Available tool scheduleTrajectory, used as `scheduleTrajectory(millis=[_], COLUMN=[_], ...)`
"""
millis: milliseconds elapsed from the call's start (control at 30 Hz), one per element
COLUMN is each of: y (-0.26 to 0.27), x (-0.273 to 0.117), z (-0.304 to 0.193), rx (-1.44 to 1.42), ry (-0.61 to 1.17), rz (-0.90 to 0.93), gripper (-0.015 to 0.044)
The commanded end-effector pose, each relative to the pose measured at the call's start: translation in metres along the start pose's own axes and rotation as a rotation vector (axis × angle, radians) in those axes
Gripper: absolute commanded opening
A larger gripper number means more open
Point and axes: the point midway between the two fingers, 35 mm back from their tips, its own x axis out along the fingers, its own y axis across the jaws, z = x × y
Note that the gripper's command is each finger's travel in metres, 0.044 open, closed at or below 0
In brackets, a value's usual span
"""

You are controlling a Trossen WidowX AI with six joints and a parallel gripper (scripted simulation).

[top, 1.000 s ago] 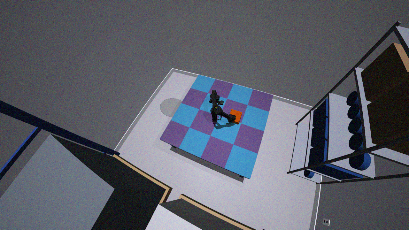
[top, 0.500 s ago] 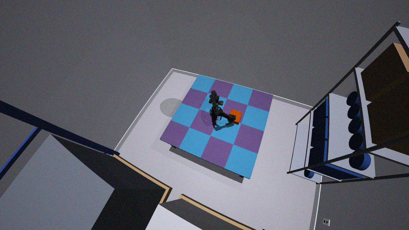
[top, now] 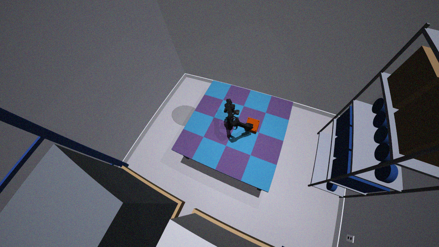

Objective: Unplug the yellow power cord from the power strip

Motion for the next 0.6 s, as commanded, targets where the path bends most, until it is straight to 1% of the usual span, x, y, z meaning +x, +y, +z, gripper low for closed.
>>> scheduleTrajectory(millis=[0,300,567], y=[-0.002,-0.002,-0.002], x=[0.002,0.003,0.014], z=[-0.008,-0.008,-0.008], rx=[0.008,0.008,0.008], ry=[0.008,0.008,0.008], rz=[-0.003,-0.003,-0.003], gripper=[0.016,0.016,0.016])
